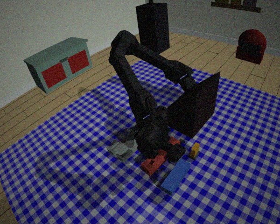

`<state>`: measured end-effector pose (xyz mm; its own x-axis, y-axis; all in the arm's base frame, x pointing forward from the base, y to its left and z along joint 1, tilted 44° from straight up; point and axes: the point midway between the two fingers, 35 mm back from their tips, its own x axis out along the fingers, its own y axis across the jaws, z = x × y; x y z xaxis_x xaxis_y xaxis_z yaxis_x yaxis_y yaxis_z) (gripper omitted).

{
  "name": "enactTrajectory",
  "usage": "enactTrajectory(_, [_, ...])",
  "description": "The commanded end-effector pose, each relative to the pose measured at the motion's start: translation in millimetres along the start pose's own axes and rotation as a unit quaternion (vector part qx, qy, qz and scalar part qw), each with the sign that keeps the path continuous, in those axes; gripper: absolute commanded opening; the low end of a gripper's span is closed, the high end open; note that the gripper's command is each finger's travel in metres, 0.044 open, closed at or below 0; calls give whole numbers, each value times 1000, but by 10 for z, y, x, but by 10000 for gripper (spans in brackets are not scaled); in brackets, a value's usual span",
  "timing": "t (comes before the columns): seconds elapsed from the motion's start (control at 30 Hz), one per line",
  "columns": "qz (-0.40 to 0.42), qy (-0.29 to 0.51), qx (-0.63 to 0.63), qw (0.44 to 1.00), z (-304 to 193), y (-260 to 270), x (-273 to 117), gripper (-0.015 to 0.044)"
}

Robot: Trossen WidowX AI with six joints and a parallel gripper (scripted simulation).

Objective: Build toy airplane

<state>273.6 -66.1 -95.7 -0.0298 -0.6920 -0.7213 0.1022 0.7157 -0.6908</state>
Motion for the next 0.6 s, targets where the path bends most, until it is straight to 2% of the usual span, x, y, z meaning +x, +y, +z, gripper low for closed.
enactTrajectory(0.0, [-3, 3, -4, 1000, -32, -12, 85, 440])
enactTrajectory(0.2, [-4, 3, -4, 1000, -40, -17, 155, 440])
enactTrajectory(0.53, [-4, 3, -4, 1000, -40, -17, 155, 178])
enactTrajectory(0.57, [-4, 3, -4, 1000, -40, -17, 155, 171])
